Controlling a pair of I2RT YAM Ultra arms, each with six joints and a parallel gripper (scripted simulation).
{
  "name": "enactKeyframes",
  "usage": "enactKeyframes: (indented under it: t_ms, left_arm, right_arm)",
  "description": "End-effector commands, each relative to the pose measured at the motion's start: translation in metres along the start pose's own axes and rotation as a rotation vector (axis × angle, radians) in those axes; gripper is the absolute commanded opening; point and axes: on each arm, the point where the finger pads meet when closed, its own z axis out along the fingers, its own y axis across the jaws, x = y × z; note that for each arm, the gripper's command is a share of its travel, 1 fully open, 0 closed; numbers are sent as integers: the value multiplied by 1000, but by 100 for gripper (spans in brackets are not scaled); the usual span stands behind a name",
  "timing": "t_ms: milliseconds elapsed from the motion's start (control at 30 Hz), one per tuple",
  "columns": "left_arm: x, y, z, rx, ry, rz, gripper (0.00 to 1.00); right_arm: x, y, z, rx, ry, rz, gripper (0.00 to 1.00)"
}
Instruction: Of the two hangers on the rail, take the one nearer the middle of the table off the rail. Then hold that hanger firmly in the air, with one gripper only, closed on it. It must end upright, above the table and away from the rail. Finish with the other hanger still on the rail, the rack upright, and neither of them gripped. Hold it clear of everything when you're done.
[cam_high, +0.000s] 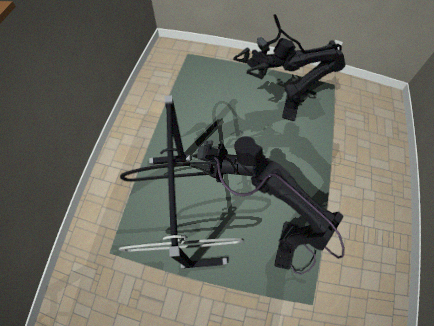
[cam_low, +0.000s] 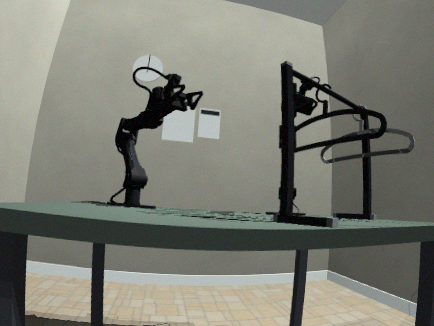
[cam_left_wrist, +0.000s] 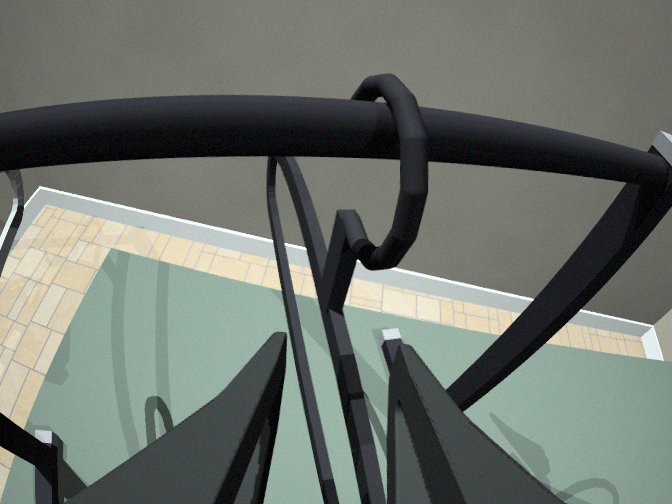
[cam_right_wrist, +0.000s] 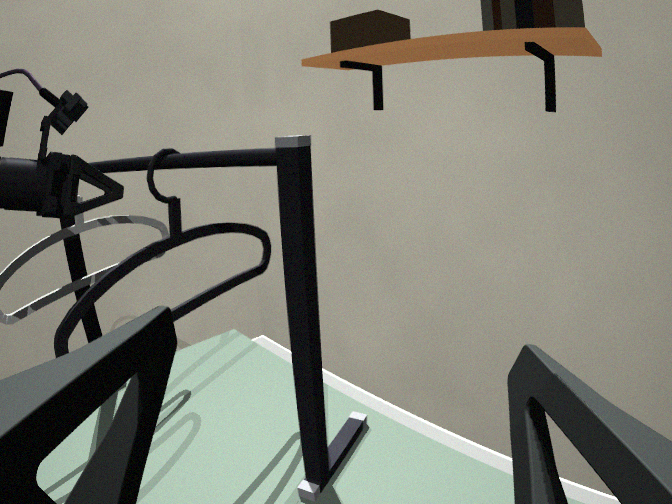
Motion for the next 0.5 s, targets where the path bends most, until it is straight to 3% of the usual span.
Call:
enactKeyframes:
  t_ms: [0,200,467]
  left_arm:
    - [-10,7,-8,-177,34,-30,31]
    - [-12,-10,-1,-257,29,-29,31]
    - [4,-18,19,-322,56,2,31]
  right_arm:
    - [-21,39,11,-127,-150,25,100]
    - [-13,82,20,-272,-168,67,100]
    - [-9,99,27,-320,-168,83,100]
